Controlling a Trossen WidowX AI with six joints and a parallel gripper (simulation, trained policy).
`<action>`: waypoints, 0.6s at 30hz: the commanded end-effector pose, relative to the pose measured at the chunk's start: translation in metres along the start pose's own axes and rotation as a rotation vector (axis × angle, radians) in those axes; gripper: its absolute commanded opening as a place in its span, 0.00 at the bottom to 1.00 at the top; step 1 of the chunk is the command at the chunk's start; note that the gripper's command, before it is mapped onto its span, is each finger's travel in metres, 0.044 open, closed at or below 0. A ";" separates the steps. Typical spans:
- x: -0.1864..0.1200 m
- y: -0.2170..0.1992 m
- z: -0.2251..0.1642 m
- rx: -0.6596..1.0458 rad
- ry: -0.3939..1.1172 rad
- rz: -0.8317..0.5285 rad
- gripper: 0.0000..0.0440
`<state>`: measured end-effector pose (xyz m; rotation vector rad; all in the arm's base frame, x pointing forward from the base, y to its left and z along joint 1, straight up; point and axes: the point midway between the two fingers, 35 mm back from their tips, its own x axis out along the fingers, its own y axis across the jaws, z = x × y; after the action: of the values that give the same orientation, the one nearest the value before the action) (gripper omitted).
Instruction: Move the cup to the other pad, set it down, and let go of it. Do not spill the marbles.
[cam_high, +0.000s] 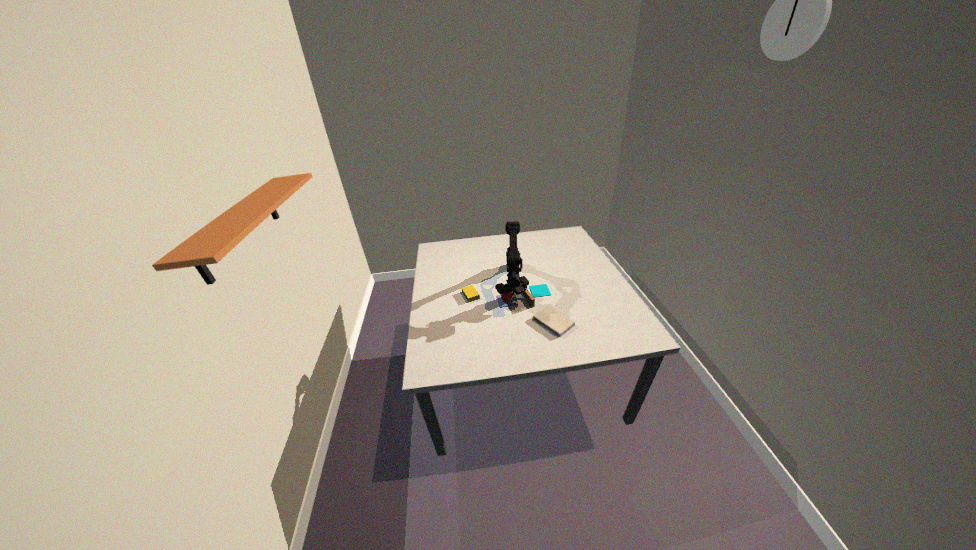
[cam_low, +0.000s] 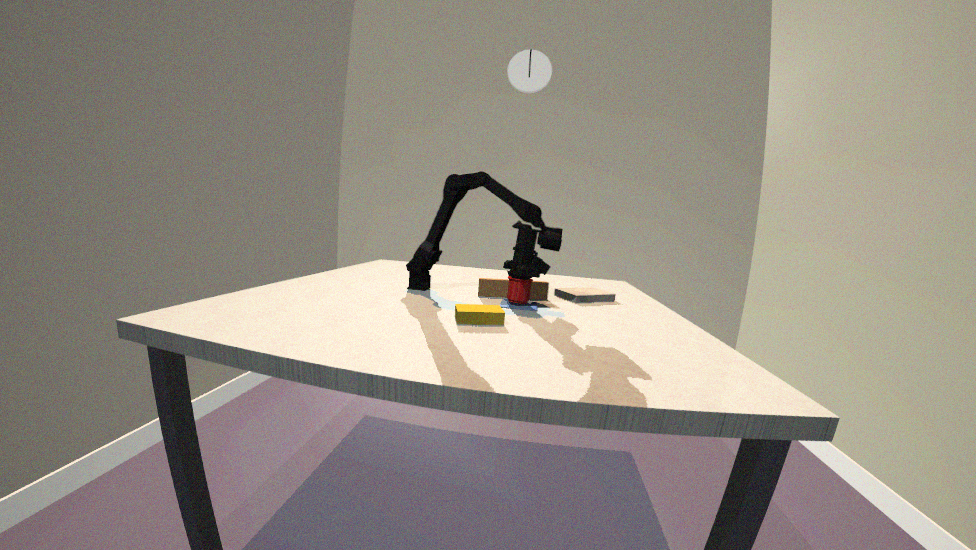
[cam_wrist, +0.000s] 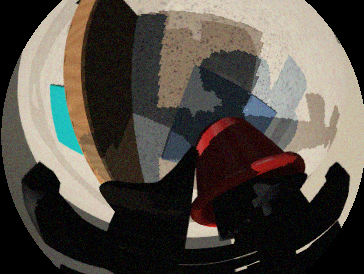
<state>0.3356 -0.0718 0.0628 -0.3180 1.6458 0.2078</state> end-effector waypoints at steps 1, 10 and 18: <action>-0.011 0.001 0.002 -0.037 -0.016 0.001 0.00; -0.034 0.012 0.007 -0.091 -0.039 0.005 0.00; -0.054 0.025 0.016 -0.129 -0.070 0.000 0.00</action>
<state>0.3448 -0.0450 0.1067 -0.3973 1.5832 0.3099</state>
